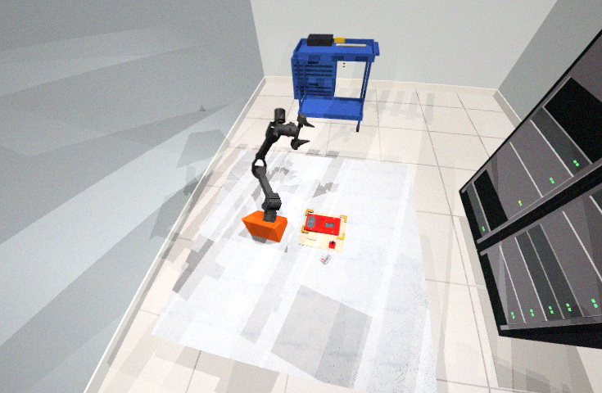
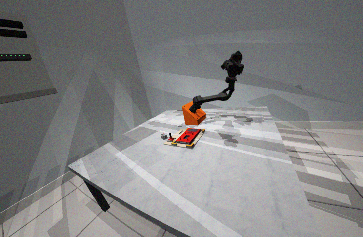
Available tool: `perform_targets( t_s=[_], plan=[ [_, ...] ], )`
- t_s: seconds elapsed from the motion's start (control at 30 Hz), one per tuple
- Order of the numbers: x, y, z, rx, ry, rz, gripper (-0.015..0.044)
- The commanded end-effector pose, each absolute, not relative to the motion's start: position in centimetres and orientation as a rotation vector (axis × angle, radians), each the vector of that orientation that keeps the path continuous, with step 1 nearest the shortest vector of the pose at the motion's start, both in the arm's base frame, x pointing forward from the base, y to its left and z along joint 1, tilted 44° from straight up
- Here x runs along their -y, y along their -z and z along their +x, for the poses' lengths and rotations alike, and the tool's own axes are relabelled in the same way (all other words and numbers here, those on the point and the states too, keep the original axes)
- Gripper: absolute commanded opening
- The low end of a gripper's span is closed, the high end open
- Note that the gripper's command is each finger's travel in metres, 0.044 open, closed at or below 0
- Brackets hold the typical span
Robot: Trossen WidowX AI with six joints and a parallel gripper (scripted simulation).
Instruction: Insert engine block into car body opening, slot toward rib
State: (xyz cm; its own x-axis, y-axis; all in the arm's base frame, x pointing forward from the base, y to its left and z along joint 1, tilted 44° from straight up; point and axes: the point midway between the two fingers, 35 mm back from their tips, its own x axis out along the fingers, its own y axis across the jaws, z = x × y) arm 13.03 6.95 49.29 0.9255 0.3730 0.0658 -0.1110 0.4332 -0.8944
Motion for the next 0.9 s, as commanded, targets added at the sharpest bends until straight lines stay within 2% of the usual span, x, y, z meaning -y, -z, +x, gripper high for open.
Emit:
perform_targets(
  t_s=[0.0,0.03,0.87],
  plan=[
    [-6.9,-49.3,13.0,0.271,-0.306,-1.084,0.0426],
    [-6.9,-49.3,13.1,0.27,-0.306,-1.082,0.044],
    [5.8,-45.4,21.5,-0.004,-0.229,-0.445,0.044]
  ],
)
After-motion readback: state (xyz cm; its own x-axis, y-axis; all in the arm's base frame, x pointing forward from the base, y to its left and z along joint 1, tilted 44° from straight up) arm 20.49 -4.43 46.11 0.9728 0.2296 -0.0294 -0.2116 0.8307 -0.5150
